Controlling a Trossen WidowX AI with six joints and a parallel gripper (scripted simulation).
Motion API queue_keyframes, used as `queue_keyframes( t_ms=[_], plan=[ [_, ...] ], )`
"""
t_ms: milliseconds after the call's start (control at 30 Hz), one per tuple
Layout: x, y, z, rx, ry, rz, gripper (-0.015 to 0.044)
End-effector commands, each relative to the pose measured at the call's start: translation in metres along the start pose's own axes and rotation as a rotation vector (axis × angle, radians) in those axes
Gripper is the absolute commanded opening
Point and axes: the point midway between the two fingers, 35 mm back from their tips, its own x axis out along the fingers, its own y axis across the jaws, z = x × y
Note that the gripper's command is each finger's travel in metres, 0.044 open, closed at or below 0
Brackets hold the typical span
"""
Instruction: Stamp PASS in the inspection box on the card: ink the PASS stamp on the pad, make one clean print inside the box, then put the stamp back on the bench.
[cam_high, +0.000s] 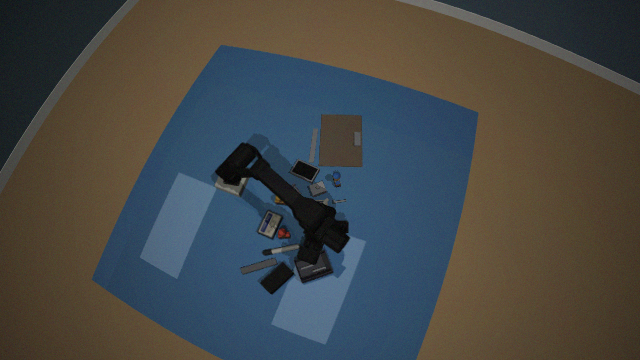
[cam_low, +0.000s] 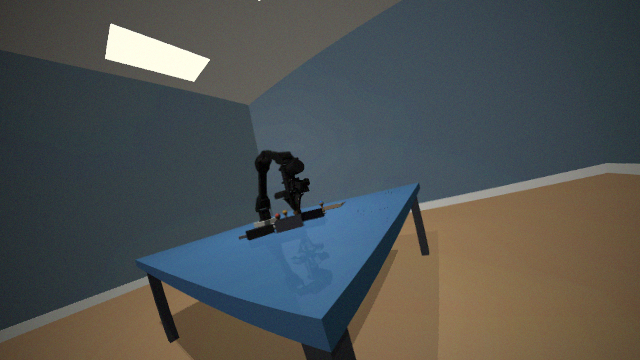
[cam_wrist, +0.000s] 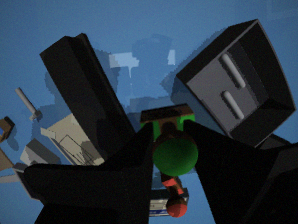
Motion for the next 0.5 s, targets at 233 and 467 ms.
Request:
queue_keyframes(
  t_ms=[233,467],
  plan=[
    [-0.0058,0.0005,0.0,0.0,-0.001,0.004,0.0],
    [-0.0093,0.0006,-0.0001,0.0,-0.001,0.004,0.0]
  ],
)
